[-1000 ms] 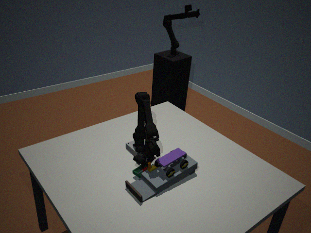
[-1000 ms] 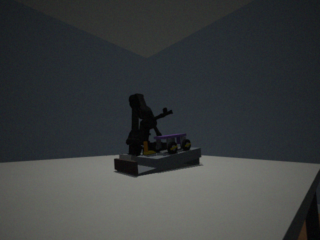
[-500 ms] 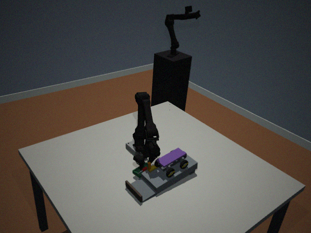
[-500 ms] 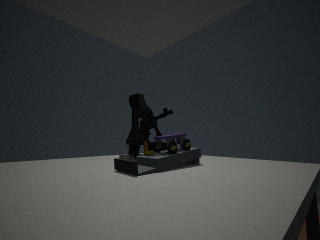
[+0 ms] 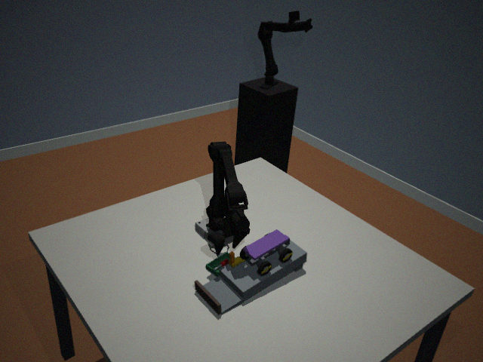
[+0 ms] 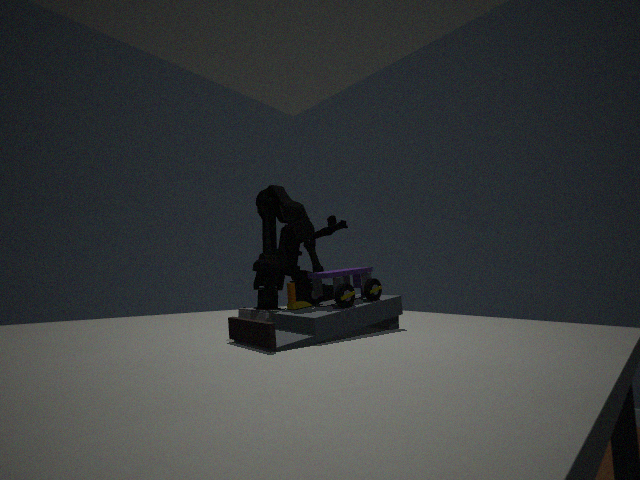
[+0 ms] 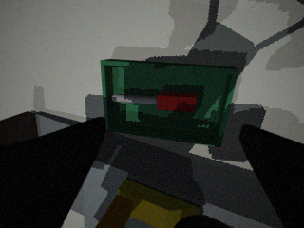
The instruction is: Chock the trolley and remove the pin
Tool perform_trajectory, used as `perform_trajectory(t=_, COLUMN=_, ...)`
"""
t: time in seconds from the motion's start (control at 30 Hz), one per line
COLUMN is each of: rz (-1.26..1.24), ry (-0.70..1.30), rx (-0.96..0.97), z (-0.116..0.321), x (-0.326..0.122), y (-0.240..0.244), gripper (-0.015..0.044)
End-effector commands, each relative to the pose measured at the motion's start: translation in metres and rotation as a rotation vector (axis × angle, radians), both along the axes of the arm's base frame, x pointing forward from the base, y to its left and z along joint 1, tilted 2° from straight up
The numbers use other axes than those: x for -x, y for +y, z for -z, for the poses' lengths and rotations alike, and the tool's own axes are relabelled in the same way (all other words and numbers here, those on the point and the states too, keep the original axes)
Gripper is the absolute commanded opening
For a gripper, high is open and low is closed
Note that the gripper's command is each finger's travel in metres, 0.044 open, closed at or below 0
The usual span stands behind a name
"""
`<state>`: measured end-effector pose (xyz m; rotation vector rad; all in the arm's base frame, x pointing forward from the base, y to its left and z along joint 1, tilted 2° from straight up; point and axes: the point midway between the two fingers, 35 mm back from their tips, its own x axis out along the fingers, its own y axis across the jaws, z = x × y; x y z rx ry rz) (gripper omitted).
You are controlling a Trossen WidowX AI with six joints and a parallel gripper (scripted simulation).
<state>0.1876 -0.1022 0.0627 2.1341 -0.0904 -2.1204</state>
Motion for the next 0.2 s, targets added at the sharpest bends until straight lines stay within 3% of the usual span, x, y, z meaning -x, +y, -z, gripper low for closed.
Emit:
perform_trajectory(t=0.0, rz=0.006, ry=-0.009, rx=0.011, z=-0.015, x=0.000, y=-0.001, gripper=0.0440)
perform_trajectory(t=0.17, rz=0.006, ry=-0.009, rx=0.011, z=-0.029, x=0.000, y=-0.002, gripper=0.0440)
